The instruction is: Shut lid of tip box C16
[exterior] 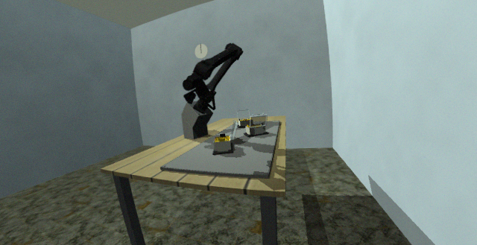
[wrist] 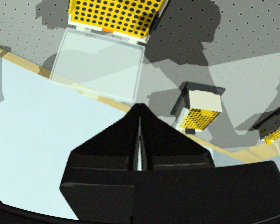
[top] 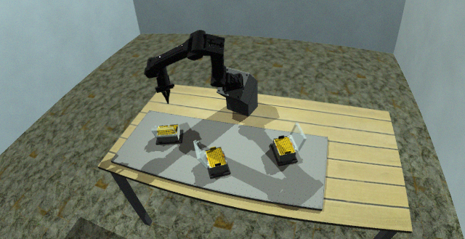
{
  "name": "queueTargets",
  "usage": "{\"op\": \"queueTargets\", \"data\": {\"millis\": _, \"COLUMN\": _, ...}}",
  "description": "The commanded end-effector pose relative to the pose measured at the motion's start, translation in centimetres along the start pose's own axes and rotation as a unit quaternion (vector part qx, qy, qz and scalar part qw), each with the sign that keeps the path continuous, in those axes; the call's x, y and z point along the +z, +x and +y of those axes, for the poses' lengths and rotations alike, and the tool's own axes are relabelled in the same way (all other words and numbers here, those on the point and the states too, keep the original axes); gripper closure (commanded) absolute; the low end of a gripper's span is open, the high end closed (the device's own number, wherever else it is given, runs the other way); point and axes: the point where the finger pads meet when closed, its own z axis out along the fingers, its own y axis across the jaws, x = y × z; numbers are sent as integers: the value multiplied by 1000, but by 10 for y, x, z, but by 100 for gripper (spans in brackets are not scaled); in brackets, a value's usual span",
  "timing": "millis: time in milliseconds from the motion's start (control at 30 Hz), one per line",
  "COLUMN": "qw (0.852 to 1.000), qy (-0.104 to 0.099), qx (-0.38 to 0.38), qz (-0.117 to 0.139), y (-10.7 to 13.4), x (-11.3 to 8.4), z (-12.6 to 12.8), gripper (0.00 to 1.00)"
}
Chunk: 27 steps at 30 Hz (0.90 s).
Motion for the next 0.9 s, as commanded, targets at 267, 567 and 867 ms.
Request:
{"op": "queueTargets", "data": {"millis": 267, "qw": 985, "qy": 20, "qx": -164, "qz": -50, "y": 45, "x": 9, "z": 49, "gripper": 100}}
{"op": "queueTargets", "data": {"millis": 567, "qw": 945, "qy": 52, "qx": -310, "qz": -86, "y": 85, "x": 25, "z": 73, "gripper": 100}}
{"op": "queueTargets", "data": {"millis": 867, "qw": 903, "qy": 77, "qx": -407, "qz": -113, "y": 114, "x": 40, "z": 90, "gripper": 100}}
